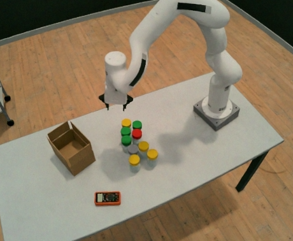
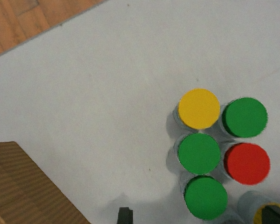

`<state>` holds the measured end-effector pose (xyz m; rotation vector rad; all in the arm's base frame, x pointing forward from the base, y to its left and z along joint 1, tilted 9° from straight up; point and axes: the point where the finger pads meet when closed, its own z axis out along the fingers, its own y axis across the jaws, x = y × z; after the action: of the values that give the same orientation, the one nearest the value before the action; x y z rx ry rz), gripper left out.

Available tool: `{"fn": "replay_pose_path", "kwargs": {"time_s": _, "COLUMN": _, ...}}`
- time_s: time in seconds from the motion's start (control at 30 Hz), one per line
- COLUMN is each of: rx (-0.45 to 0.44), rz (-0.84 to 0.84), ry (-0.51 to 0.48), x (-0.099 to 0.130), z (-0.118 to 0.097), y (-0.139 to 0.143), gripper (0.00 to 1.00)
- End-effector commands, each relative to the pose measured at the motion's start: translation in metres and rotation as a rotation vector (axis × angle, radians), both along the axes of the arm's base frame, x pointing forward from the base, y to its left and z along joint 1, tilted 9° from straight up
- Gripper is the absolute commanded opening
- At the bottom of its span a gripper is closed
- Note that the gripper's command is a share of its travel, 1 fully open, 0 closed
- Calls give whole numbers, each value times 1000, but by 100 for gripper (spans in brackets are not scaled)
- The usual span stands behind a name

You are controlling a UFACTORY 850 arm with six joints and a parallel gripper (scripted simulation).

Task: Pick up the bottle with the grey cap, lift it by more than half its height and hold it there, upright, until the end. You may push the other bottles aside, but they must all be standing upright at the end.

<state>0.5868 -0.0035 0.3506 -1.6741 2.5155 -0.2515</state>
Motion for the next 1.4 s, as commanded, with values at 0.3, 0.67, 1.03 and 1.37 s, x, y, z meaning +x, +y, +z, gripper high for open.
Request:
{"fn": "replay_pose_path", "kwargs": {"time_s": 0.3, "rx": 72, "rz": -130, "ry": 6, "x": -22, "z": 2, "y": 66, "gripper": 79}}
{"fn": "replay_pose_path", "kwargs": {"time_s": 0.67, "rx": 121, "rz": -220, "ry": 22, "x": -42, "z": 2, "y": 109, "gripper": 79}}
{"fn": "replay_pose_path", "kwargs": {"time_s": 1.03, "rx": 139, "rz": -257, "ry": 31, "x": -51, "z": 2, "y": 126, "gripper": 79}}
{"fn": "replay_pose_path", "kwargs": {"time_s": 1.37, "rx": 135, "rz": -245, "ry": 29, "x": -48, "z": 2, "y": 121, "gripper": 79}}
